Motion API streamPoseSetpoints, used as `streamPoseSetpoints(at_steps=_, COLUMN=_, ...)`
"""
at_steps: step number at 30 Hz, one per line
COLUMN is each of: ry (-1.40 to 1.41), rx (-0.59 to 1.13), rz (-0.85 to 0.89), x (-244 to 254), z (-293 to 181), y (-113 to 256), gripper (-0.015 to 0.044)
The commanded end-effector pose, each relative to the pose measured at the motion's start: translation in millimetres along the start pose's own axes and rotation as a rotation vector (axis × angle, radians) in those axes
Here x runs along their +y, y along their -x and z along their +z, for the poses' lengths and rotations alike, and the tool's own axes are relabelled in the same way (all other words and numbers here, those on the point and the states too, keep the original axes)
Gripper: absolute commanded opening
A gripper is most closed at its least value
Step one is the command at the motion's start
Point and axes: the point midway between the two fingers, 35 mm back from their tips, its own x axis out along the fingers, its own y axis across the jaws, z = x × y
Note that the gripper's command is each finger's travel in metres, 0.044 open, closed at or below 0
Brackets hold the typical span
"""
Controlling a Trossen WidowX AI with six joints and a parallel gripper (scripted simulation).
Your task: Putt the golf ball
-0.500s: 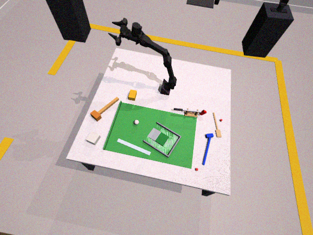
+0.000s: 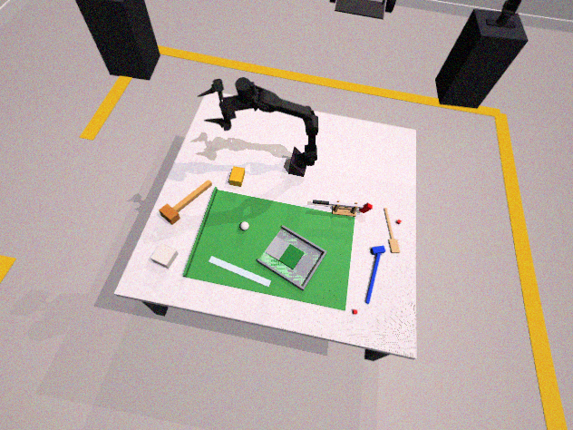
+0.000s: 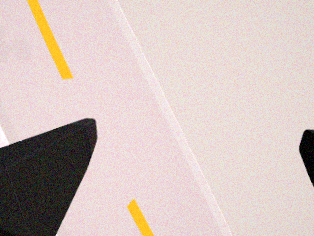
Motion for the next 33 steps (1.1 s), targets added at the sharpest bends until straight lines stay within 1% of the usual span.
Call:
streamPoseSetpoints(at_steps=1, ry=0.15, rx=-0.006, rz=0.15, x=55, z=15, y=10, gripper=0.044)
streamPoseSetpoints(at_steps=8, ry=0.466, rx=-0.073, rz=0.452, x=172, z=44, y=52, gripper=0.044)
streamPoseSetpoints(at_steps=16, ry=0.797, rx=-0.2, rz=0.792, x=294, z=47, y=127, gripper=0.044)
streamPoseSetpoints(at_steps=24, ry=1.076, rx=-0.371, rz=1.126, x=392, z=20, y=222, gripper=0.044)
streamPoseSetpoints(at_steps=29, ry=1.218, rx=-0.507, rz=1.342, x=439, z=-9, y=291, gripper=0.044)
streamPoseSetpoints(at_steps=33, ry=1.304, rx=-0.625, rz=1.512, x=465, z=-38, y=346, gripper=0.044)
